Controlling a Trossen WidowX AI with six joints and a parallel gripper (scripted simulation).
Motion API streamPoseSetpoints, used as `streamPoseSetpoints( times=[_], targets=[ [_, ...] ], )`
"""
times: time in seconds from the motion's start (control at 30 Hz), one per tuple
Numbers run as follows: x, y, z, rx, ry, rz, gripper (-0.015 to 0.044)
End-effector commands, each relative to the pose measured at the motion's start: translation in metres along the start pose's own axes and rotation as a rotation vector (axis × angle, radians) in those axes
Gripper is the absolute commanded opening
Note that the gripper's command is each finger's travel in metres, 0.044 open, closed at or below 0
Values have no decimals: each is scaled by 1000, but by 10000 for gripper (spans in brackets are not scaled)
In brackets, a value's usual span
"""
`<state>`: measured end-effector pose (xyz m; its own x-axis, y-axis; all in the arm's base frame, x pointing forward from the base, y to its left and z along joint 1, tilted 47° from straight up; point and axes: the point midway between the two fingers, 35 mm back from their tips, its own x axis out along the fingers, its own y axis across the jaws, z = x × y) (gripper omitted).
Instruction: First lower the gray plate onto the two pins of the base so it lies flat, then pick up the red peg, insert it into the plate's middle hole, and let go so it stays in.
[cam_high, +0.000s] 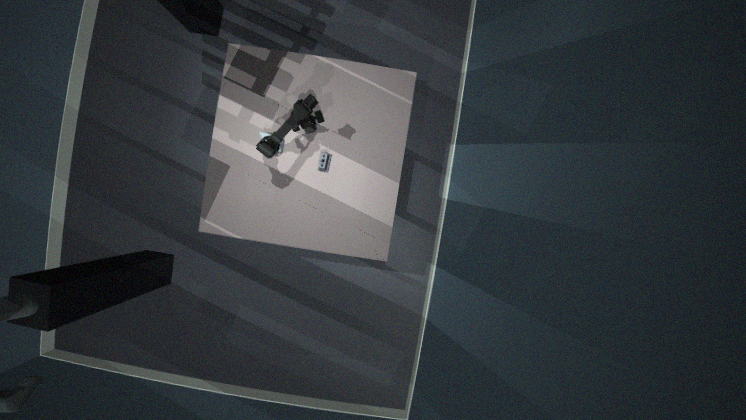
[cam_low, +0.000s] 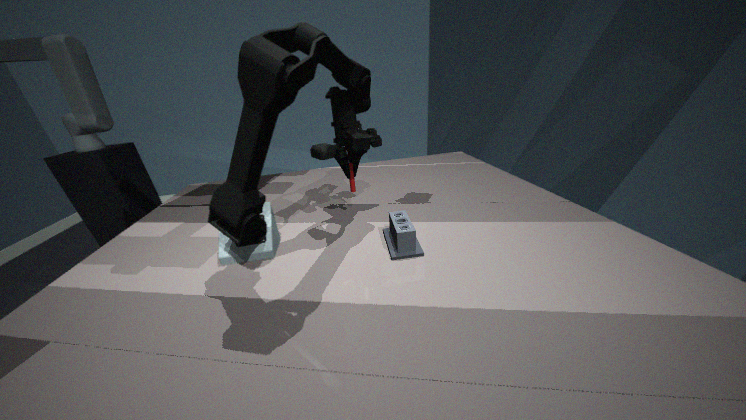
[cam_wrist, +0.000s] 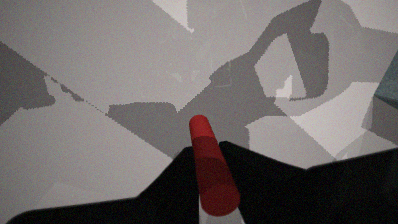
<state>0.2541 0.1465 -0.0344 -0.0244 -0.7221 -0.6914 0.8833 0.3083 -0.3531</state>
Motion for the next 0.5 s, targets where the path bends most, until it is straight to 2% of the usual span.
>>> streamPoseSetpoints(
  times=[0.0, 0.47],
  targets=[
    [-1, 3, 12, -4, -2, 4, 0],
    [-5, 10, 53, -5, 6, 10, 0]
  ],
)
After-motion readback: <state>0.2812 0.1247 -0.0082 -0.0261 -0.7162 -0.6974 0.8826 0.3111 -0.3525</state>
